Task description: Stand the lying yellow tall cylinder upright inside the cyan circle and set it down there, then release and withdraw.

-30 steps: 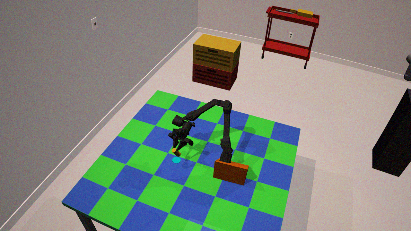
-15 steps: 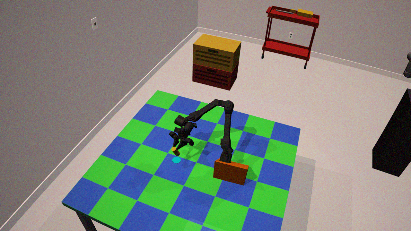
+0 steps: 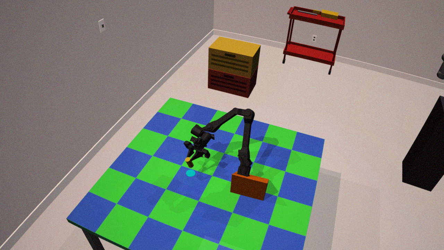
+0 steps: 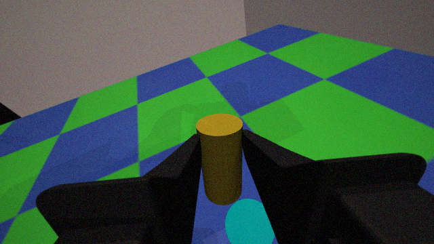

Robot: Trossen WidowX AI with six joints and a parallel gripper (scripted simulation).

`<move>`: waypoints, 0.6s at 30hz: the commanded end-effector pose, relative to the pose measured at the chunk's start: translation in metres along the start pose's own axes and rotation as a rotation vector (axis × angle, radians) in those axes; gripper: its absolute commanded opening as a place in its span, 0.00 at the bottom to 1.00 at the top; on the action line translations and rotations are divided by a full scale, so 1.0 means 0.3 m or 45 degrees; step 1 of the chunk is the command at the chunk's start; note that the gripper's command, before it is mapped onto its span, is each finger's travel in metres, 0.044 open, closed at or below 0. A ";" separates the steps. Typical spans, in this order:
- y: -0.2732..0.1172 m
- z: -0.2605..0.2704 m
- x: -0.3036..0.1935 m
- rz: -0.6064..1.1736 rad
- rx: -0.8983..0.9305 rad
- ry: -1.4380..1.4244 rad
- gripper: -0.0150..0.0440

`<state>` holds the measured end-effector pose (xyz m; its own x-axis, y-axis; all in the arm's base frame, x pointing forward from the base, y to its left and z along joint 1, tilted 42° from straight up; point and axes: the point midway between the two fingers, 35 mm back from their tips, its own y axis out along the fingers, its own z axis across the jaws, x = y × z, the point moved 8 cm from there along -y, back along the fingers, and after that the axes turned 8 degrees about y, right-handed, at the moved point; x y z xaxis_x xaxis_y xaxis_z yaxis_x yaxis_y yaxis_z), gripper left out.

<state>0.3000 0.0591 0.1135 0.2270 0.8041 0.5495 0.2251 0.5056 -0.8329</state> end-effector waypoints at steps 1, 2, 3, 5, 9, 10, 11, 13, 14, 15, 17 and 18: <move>-0.004 0.007 -0.007 -0.035 -0.001 -0.016 0.43; -0.006 0.007 -0.009 -0.044 -0.004 -0.021 0.43; -0.008 0.007 -0.010 -0.053 -0.006 -0.025 0.43; -0.012 0.008 -0.013 -0.070 -0.011 -0.034 0.43; -0.019 0.009 -0.018 -0.106 -0.022 -0.052 0.43; -0.021 0.010 -0.019 -0.114 -0.024 -0.057 0.43; -0.023 0.010 -0.021 -0.123 -0.027 -0.061 0.43; -0.026 0.011 -0.023 -0.141 -0.033 -0.071 0.43; -0.028 0.011 -0.025 -0.149 -0.036 -0.075 0.43; -0.030 0.012 -0.026 -0.158 -0.039 -0.080 0.43; -0.034 0.013 -0.029 -0.175 -0.045 -0.090 0.43; -0.036 0.013 -0.030 -0.184 -0.048 -0.095 0.43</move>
<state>0.2943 0.0488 0.1178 0.1347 0.7547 0.6421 0.2826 0.5918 -0.7549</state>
